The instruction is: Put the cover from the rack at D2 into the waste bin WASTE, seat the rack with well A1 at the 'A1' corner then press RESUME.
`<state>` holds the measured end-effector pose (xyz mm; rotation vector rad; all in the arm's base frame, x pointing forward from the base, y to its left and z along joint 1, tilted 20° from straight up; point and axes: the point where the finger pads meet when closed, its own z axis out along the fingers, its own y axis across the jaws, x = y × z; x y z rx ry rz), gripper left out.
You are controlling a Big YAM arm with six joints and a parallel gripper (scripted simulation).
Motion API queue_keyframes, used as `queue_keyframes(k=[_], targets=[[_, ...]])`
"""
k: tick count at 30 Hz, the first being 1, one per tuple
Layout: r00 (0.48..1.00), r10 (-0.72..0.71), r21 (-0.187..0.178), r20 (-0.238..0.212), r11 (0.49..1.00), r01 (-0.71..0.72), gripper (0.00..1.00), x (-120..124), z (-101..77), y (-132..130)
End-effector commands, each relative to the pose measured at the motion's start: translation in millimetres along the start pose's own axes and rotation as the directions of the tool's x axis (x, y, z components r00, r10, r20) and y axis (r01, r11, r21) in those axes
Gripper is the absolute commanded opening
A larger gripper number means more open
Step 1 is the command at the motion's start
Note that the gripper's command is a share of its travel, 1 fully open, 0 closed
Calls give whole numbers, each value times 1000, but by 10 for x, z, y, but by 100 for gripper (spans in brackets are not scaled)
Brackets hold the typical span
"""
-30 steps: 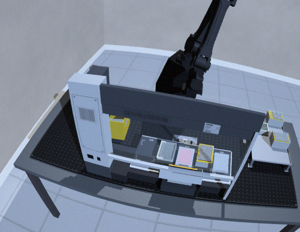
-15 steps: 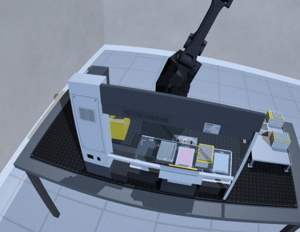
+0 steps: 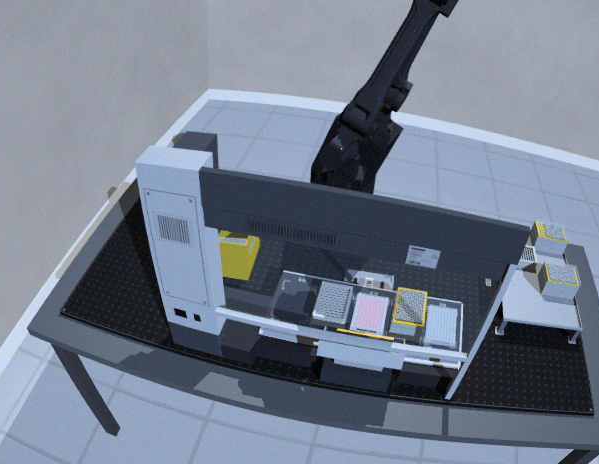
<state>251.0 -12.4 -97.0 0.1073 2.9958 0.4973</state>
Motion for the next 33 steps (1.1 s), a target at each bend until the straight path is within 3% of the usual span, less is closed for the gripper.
queue_keyframes(k=[1,9,17,33], targets=[[1000,-31,0,4,1000,31,0,-91,-4,-209],[1000,-31,3,4,1000,31,0,-104,-5,-627],[1000,-31,3,5,1000,31,0,-112,-6,-829],[997,-76,7,5,997,76,0,-134,-10,-1557]])
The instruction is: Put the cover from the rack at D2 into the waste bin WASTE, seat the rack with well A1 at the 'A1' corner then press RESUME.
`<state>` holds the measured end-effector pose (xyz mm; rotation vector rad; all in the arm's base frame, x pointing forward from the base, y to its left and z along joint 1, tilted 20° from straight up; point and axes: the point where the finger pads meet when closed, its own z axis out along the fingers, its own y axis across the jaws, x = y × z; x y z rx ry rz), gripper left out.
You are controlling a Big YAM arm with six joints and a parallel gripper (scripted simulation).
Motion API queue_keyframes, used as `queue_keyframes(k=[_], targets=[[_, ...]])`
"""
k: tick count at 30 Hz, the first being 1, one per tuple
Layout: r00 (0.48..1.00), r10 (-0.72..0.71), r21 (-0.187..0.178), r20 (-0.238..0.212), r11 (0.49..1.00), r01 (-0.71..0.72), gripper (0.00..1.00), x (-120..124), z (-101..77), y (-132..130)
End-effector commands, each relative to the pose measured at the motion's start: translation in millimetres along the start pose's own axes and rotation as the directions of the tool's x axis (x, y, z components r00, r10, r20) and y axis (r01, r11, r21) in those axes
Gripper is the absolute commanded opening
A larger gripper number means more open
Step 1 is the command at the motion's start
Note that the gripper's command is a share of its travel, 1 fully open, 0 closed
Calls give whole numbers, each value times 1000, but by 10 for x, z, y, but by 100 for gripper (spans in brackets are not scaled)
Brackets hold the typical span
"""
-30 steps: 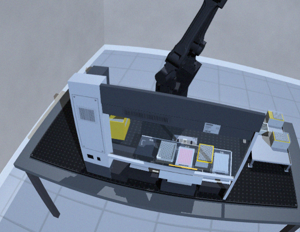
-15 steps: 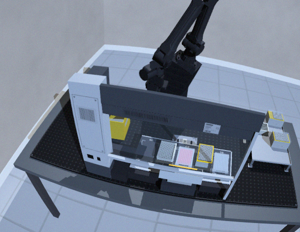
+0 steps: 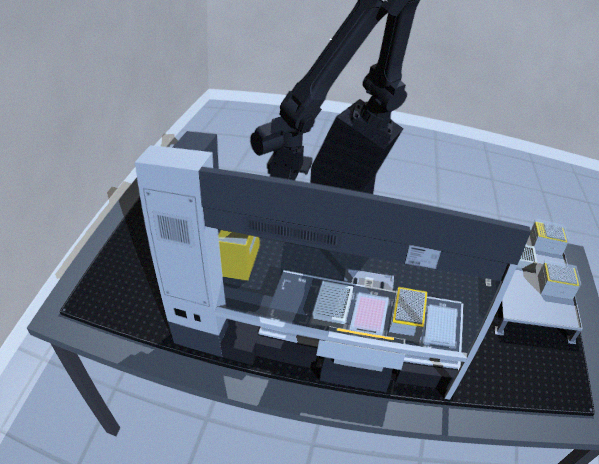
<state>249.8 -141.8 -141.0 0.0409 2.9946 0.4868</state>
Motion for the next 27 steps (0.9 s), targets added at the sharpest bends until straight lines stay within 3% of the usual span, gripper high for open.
queue_keyframes(k=[1,7,8,10,12,13,27], targets=[[999,-32,3,8,999,32,0,-65,-10,-246],[999,-32,2,9,999,32,0,-65,-11,-498],[1000,-25,-15,-8,1000,25,0,98,27,-401],[999,-39,19,21,999,39,0,120,-62,-445],[999,-39,19,21,999,39,0,120,-62,-445],[1000,-30,-4,5,1000,30,0,234,26,-408],[1000,-30,-6,0,1000,30,0,941,36,-390]])
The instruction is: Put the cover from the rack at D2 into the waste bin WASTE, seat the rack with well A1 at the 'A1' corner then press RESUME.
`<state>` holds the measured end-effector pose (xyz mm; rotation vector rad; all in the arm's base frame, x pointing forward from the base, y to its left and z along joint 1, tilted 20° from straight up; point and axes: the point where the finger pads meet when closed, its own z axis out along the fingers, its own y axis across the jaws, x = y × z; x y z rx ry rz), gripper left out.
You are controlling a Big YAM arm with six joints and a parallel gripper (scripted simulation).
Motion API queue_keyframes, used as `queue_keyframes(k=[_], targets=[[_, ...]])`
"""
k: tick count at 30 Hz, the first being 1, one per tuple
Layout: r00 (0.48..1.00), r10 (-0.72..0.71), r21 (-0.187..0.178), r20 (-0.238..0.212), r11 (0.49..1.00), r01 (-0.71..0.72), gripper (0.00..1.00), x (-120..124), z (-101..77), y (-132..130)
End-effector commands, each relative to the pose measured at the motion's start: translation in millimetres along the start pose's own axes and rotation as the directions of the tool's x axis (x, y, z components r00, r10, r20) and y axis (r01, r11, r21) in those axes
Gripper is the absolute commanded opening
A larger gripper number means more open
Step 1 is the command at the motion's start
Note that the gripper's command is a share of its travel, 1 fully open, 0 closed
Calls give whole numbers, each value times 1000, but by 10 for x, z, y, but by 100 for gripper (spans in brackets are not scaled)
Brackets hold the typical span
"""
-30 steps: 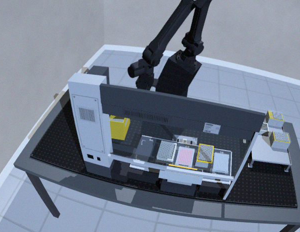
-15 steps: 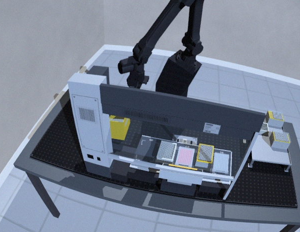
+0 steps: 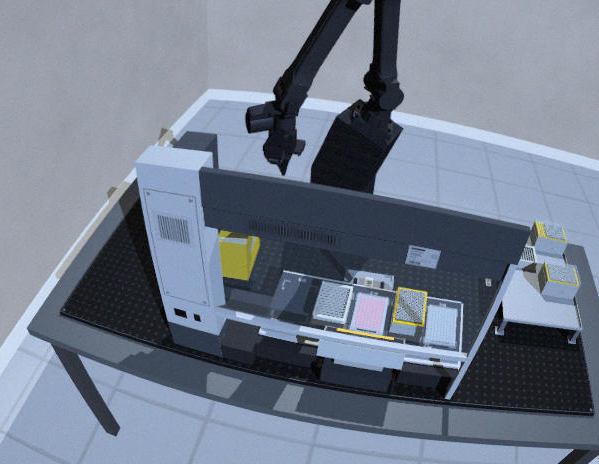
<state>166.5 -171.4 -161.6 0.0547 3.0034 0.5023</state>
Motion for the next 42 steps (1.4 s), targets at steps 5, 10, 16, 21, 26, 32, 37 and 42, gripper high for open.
queue_keyframes(k=[5,10,16,21,26,32,37,42], targets=[[999,-42,3,10,999,42,0,253,29,-37],[999,-42,2,10,999,42,0,501,31,-35],[999,-43,2,10,999,43,0,797,35,-32],[999,-45,10,12,999,44,0,918,26,-84],[998,-68,6,9,998,68,0,867,104,-59],[998,-64,9,11,998,64,0,870,201,-77],[999,-49,11,11,999,49,0,865,249,-91],[999,-49,17,12,999,48,0,845,330,-126]])
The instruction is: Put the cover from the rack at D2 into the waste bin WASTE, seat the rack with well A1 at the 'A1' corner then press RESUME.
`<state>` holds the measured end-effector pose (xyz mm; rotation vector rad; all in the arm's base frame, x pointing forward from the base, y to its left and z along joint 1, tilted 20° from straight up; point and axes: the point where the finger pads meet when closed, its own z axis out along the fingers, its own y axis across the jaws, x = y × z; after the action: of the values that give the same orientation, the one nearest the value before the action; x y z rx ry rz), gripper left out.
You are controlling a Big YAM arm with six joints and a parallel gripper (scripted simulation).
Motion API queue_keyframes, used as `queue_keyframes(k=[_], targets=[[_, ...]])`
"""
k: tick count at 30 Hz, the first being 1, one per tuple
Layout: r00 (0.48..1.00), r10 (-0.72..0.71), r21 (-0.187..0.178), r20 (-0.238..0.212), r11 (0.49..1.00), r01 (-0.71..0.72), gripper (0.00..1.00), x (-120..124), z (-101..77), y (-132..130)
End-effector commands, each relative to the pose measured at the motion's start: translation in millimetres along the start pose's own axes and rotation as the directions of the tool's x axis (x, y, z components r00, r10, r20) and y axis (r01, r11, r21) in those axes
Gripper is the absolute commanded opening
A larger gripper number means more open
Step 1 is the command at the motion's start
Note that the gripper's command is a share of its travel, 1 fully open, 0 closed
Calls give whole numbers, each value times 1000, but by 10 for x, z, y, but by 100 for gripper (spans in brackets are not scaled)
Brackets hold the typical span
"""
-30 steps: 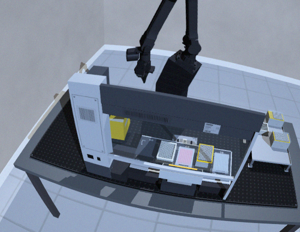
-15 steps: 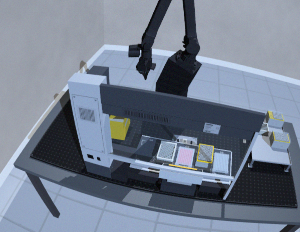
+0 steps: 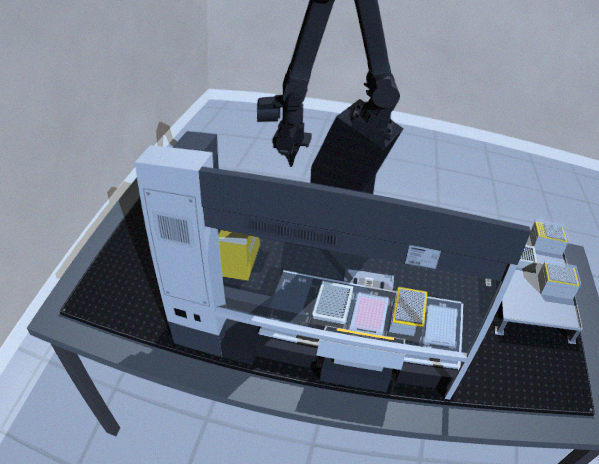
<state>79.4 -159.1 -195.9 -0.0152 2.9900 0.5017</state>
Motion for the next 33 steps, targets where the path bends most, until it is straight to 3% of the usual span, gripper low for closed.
queue_keyframes(k=[1,33], targets=[[1000,-1,21,6,1000,1,0,-53,72,-117],[1000,0,12,4,1000,0,0,-37,551,-64]])
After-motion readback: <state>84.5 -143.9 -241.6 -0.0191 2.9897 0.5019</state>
